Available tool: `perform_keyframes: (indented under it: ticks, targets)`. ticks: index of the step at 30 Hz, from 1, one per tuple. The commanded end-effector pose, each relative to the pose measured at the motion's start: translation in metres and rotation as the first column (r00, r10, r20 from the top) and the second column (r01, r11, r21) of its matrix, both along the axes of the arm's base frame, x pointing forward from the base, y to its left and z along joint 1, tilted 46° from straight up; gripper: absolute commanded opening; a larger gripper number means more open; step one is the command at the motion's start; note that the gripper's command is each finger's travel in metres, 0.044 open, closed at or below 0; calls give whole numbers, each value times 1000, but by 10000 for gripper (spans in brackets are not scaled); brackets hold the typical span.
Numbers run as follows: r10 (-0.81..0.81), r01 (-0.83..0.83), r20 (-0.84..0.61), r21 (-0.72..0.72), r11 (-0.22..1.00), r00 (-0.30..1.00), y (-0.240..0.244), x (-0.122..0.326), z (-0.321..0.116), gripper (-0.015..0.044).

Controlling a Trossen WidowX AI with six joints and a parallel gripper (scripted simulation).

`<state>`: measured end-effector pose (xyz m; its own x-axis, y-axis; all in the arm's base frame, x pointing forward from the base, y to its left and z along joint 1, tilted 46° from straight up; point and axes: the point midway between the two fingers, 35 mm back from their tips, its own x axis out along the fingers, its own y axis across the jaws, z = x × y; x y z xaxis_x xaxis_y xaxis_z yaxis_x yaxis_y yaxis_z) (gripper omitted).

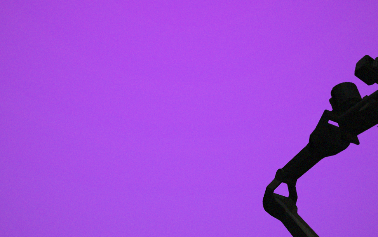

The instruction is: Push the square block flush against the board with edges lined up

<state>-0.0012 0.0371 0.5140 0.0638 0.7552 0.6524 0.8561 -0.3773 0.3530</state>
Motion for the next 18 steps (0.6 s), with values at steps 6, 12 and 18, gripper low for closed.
perform_keyframes:
  ticks: [6,12,18]
  targets:
    - [-29,30,21,-30,999,999,10,1,-1,243]
    - [-138,155,113,-150,976,984,50,10,-9,85]
    - [-220,276,216,-277,920,951,90,26,-22,0]
